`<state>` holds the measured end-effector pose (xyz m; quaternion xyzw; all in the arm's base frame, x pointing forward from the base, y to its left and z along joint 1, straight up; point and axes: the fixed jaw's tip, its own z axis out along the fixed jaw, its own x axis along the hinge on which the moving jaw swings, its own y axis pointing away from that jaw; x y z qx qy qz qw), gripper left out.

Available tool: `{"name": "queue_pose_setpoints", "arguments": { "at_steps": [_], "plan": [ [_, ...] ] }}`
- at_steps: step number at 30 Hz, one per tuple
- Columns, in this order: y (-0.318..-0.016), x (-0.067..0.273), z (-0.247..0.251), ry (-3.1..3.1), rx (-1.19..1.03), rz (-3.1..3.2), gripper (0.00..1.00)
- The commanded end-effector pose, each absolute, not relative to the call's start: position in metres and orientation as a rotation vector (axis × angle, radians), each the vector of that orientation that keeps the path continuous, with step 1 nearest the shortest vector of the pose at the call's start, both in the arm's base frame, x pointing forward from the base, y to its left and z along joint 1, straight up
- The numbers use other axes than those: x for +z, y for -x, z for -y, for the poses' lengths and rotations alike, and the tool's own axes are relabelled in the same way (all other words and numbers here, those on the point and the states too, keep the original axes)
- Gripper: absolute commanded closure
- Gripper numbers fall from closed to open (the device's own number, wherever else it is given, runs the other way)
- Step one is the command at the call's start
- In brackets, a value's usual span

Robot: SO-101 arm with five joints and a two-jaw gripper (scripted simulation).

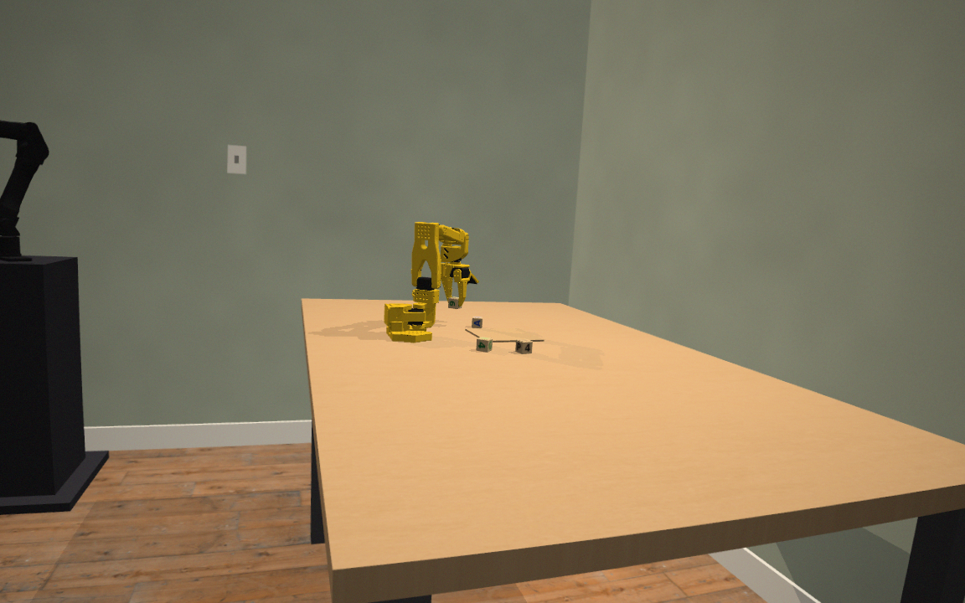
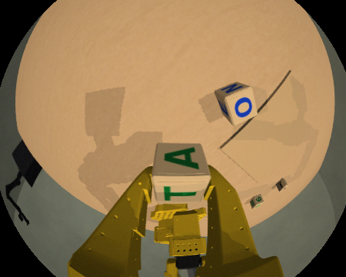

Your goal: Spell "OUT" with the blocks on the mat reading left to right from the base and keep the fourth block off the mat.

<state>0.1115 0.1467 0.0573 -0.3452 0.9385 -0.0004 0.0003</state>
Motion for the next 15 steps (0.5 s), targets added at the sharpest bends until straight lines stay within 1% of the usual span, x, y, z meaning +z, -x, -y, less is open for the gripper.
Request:
{"name": "queue_pose_setpoints", "arguments": {
  "at_steps": [1,15],
  "plan": [
    [-0.1078,0.0670,-0.1550,1.117,0.061,-2.866,1.00],
    [-0.1068,0.0668,-0.1553,1.124,0.061,-2.864,1.00]
  ]
}}
